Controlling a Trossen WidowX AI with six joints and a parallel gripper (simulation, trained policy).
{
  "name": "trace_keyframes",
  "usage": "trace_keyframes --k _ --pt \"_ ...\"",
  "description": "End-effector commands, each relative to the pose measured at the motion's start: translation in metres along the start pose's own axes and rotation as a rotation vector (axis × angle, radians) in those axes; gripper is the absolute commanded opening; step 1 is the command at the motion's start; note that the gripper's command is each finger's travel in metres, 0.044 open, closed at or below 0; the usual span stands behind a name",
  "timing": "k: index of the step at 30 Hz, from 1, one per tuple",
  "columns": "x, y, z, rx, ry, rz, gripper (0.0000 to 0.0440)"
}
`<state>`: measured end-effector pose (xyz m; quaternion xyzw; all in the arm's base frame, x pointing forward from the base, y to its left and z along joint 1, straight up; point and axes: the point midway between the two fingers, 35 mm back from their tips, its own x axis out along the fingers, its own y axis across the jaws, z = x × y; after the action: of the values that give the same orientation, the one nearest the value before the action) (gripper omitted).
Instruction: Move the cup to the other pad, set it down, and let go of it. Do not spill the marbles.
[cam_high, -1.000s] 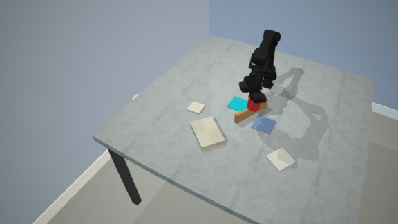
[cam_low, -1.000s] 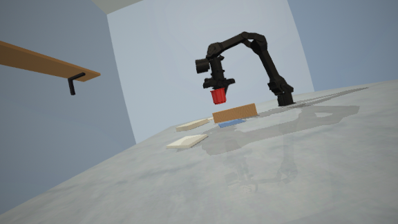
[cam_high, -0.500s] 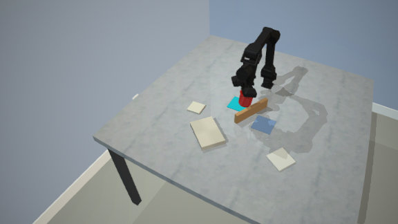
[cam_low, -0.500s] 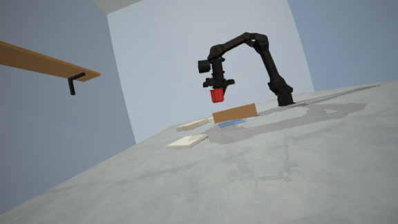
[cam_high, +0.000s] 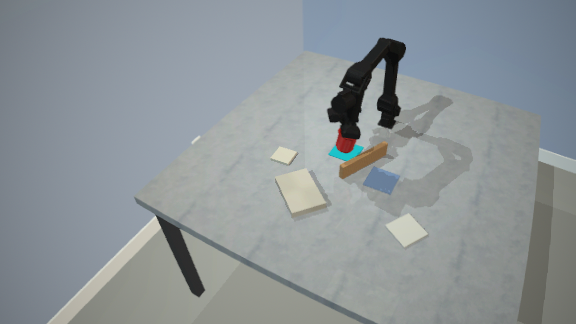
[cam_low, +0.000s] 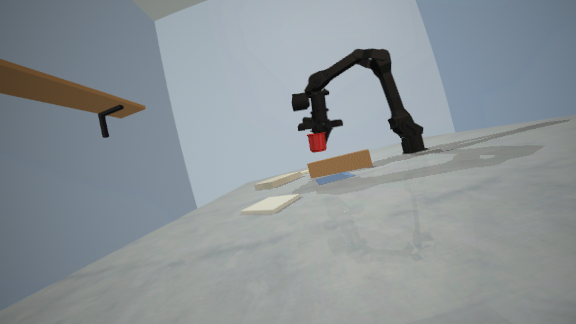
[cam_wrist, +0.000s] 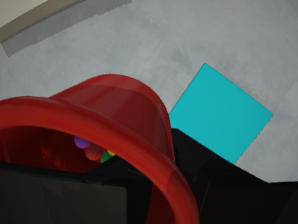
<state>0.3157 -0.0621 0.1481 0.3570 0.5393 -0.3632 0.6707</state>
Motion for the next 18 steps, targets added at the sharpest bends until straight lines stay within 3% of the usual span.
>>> trace_keyframes --k 1,18 --pt "0.006 -0.008 0.003 0.011 -0.006 -0.005 0.0" --pt "0.041 -0.043 0.002 0.068 -0.011 -0.021 0.0"
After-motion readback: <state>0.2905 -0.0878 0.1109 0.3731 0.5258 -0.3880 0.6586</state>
